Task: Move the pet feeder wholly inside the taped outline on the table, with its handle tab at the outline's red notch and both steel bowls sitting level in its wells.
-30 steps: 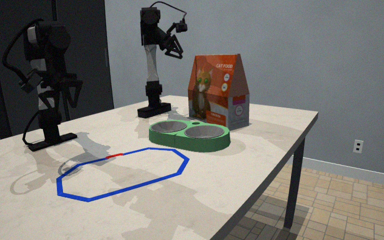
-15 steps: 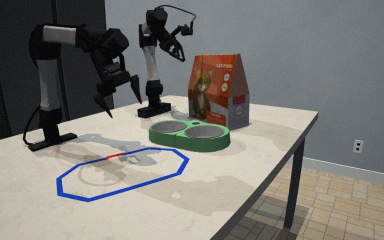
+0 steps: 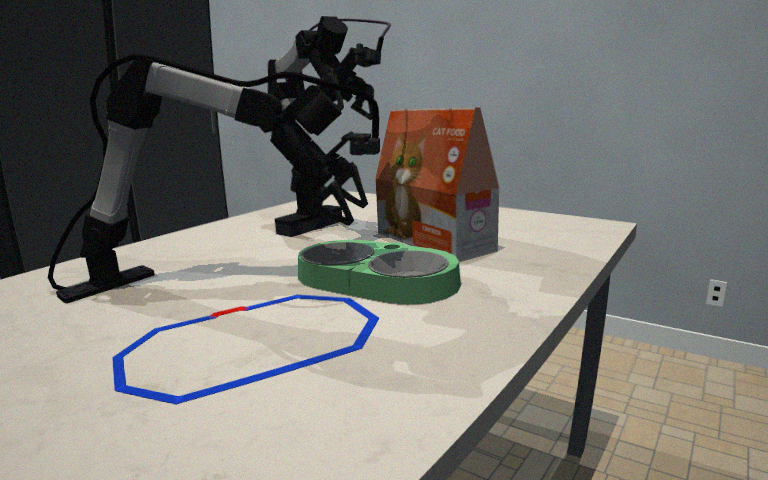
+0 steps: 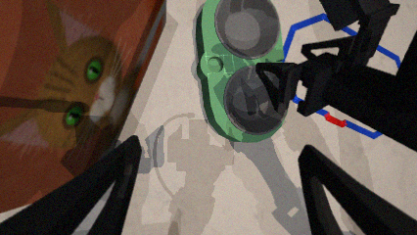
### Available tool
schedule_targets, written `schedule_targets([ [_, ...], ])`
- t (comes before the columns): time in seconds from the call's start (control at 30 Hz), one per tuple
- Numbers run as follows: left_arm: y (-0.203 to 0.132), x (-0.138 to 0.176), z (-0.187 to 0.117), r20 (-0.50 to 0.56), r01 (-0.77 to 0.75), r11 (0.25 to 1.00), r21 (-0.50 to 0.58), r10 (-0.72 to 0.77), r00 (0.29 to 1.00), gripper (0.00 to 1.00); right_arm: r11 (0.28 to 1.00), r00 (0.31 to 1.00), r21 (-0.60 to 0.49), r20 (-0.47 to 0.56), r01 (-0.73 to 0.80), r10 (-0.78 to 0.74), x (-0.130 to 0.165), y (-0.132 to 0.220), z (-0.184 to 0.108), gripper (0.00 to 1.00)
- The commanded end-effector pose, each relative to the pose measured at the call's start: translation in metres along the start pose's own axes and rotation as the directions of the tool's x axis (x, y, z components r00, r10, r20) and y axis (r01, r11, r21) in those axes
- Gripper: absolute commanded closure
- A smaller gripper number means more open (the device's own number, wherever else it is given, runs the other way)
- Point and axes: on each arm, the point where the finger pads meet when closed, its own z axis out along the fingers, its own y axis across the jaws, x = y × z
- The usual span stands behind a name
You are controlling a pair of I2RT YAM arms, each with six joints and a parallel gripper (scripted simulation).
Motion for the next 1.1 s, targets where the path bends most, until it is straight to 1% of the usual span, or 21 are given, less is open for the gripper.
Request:
schedule_targets([
  [0.0,-0.016,-0.005,-0.001,0.058,-0.200,0.960,0.196,0.192,0.980,0.00,0.990,0.985,-0.020,0.110,0.137,-0.134,-0.034,0.018,0.011,0.00],
  [0.1,-0.017,-0.006,-0.009,0.140,-0.312,0.919,0.242,0.286,0.948,0.00,0.977,0.971,-0.042,0.122,0.210,-0.204,-0.030,0.046,0.020,0.00],
  [0.2,-0.017,-0.007,-0.015,0.213,-0.403,0.878,0.261,0.354,0.911,0.00,0.968,0.964,-0.059,0.123,0.243,-0.234,-0.025,0.062,0.025,0.00],
  [0.27,-0.017,-0.007,-0.019,0.255,-0.451,0.853,0.263,0.390,0.885,0.00,0.969,0.967,-0.065,0.105,0.239,-0.231,-0.020,0.065,0.027,0.00],
  [0.3,-0.016,-0.006,-0.017,0.262,-0.468,0.843,0.266,0.404,0.876,0.00,0.969,0.968,-0.065,0.086,0.240,-0.234,-0.013,0.065,0.036,0.00],
  [0.4,-0.014,-0.006,-0.023,0.317,-0.530,0.808,0.259,0.447,0.836,0.00,0.970,0.969,-0.062,0.084,0.237,-0.231,-0.013,0.063,0.037,0.00],
  [0.6,-0.012,-0.005,-0.026,0.346,-0.559,0.792,0.247,0.466,0.814,0.00,0.970,0.969,-0.063,0.095,0.236,-0.230,-0.017,0.064,0.032,0.00],
  [0.73,-0.007,-0.002,-0.024,0.325,-0.536,0.809,0.241,0.453,0.830,0.00,0.970,0.969,-0.063,0.095,0.236,-0.230,-0.017,0.064,0.032,0.00],
  [0.87,-0.007,-0.002,-0.024,0.324,-0.536,0.809,0.241,0.453,0.830,0.00,0.970,0.969,-0.063,0.095,0.236,-0.230,-0.017,0.064,0.032,0.00],
  [0.9,-0.007,-0.002,-0.024,0.324,-0.535,0.809,0.242,0.453,0.831,0.00,0.969,0.968,-0.055,0.091,0.239,-0.233,-0.016,0.062,0.032,0.11],
  [0.93,-0.007,-0.002,-0.024,0.324,-0.535,0.809,0.242,0.453,0.831,0.00,0.977,0.977,-0.043,0.052,0.211,-0.209,-0.008,0.056,0.038,0.23],
  [1.0,-0.007,-0.002,-0.024,0.324,-0.535,0.809,0.242,0.453,0.831,0.00,0.983,0.984,-0.026,0.016,0.179,-0.179,-0.001,0.055,0.040,0.45],
  [1.07,-0.007,-0.002,-0.024,0.324,-0.535,0.809,0.242,0.453,0.831,0.00,0.983,0.984,-0.026,0.016,0.179,-0.179,-0.001,0.055,0.040,0.45],
])
